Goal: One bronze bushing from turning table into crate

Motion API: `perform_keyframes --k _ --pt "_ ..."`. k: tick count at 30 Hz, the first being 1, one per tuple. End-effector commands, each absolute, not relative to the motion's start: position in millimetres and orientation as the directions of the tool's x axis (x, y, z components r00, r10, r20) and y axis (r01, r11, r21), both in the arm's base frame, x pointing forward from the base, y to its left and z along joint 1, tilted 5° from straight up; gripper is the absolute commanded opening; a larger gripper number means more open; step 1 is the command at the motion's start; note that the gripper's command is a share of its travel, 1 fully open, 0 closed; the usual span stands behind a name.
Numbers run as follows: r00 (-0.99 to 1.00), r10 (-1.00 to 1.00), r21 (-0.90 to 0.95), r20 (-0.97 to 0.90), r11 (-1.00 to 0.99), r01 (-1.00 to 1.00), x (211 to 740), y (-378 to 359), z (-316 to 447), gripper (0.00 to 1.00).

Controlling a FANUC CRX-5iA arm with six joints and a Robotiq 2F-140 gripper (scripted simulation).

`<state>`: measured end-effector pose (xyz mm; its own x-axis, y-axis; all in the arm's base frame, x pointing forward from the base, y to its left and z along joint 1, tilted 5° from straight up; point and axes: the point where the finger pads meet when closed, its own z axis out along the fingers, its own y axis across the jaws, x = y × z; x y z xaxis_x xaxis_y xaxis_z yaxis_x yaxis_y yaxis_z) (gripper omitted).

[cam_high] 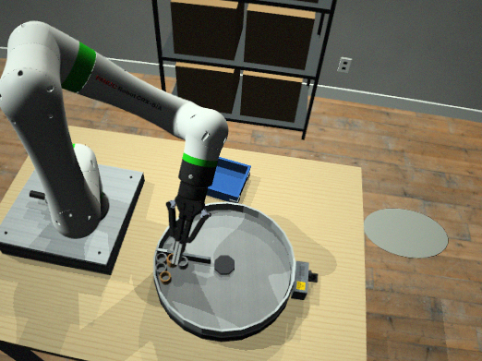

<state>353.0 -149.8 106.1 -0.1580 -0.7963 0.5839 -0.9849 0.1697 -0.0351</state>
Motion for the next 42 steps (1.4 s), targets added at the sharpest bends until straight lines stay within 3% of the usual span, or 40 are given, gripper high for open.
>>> perform_keyframes --k 1,24,42 --pt "-0.158 -0.796 -0.035 0.584 0.170 -0.985 353.1 -149.8 106.3 0.00" --pt "-0.158 -0.796 -0.035 0.584 0.170 -0.985 355.1 -135.1 107.4 0.00" --pt "-0.158 -0.796 -0.035 0.584 0.170 -0.985 374.6 7.9 118.0 0.00"
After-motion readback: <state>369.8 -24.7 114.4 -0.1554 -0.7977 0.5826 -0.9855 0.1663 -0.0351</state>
